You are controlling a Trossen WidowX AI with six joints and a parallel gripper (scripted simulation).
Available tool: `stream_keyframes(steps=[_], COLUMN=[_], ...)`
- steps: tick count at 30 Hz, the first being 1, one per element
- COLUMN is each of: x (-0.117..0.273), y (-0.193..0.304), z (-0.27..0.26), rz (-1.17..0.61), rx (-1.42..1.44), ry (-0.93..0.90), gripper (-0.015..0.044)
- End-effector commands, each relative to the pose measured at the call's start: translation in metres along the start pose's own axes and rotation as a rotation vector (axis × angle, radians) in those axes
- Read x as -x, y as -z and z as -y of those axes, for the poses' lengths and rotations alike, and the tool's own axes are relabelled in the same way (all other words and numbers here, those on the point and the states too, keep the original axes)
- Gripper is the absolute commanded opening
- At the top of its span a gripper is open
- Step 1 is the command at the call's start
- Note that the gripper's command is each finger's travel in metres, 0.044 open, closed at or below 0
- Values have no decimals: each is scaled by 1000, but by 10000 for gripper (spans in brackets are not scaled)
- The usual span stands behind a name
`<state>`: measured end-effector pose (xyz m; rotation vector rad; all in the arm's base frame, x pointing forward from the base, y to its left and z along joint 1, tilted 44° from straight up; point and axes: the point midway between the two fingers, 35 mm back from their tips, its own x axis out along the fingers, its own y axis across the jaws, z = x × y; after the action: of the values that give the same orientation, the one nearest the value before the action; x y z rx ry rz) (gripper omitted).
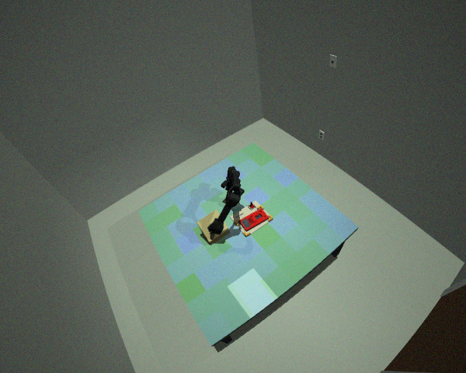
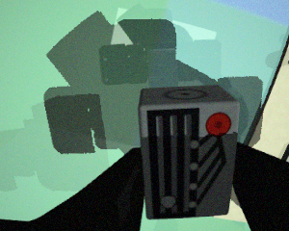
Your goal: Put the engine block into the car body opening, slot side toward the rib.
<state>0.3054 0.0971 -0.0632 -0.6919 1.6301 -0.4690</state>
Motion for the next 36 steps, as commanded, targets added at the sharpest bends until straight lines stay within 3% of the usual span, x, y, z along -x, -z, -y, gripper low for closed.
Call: stream_keyframes(steps=[1,11,36], x=[13,38,19], y=[0,5,-10], z=[0,1,71], rz=[6,4,15], rx=[-6,-9,-112], ry=[-4,7,-23], gripper=[0,0,0])
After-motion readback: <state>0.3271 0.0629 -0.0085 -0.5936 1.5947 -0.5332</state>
